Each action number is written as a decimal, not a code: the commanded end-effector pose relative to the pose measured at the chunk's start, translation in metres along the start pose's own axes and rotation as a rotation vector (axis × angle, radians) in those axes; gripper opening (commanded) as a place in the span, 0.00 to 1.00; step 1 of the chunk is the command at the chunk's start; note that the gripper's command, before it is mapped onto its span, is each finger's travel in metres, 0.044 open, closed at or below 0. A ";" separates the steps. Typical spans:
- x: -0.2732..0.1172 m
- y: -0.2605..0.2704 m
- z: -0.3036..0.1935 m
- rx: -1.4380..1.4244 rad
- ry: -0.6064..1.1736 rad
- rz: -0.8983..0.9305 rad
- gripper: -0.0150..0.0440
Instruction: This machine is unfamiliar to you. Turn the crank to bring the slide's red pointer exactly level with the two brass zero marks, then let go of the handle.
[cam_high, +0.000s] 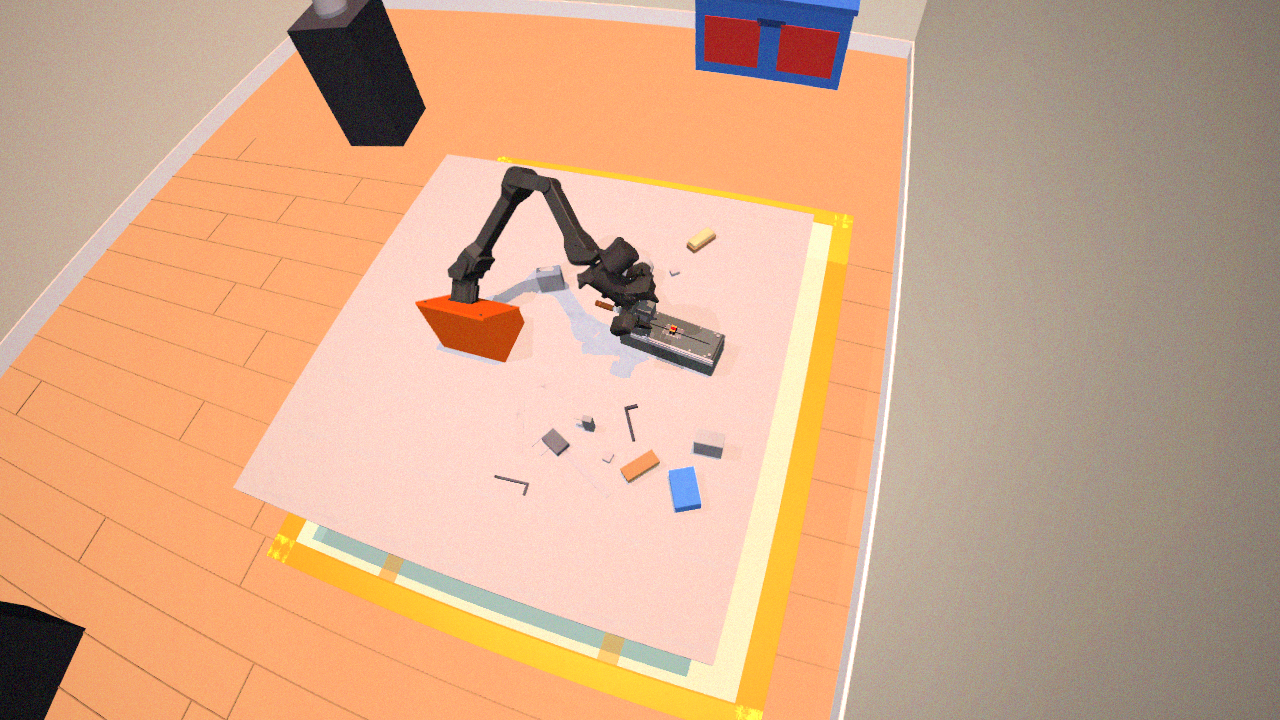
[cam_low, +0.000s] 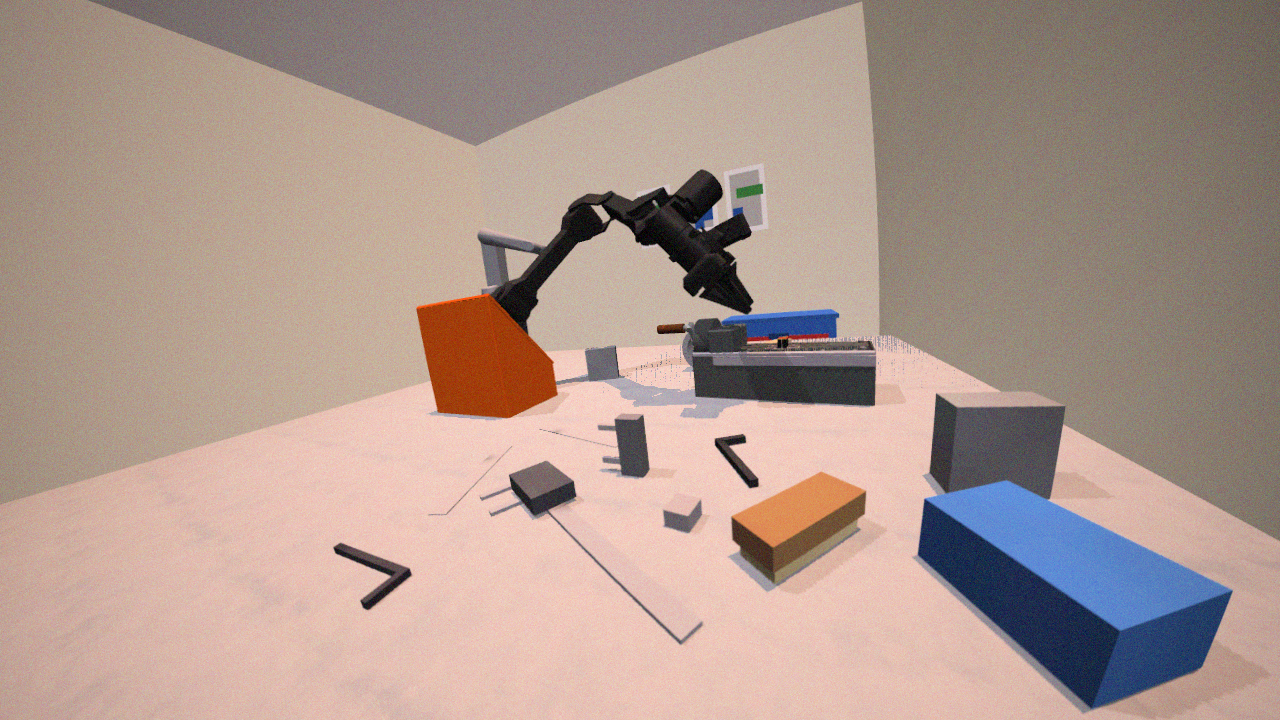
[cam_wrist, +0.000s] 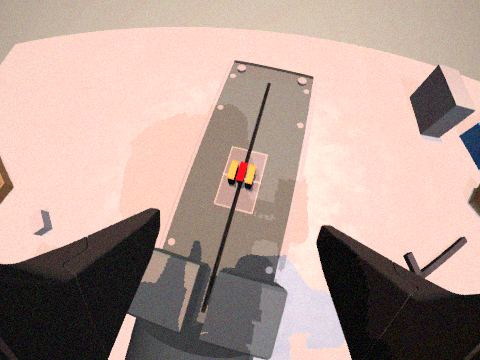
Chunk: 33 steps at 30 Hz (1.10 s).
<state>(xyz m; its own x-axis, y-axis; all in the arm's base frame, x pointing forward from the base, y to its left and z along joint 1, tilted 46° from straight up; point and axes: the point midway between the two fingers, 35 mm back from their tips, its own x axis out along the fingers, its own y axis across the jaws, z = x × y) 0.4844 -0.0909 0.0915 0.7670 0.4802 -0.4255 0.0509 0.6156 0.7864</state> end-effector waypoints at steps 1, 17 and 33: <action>-0.013 0.002 0.013 -0.005 -0.001 0.001 1.00; -0.043 0.006 0.037 -0.005 -0.002 0.001 1.00; -0.043 0.006 0.037 -0.005 -0.002 0.001 1.00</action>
<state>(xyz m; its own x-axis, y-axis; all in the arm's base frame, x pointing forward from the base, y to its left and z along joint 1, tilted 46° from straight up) 0.4757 -0.1315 0.1310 0.7706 0.4745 -0.4254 0.0515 0.6189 0.7838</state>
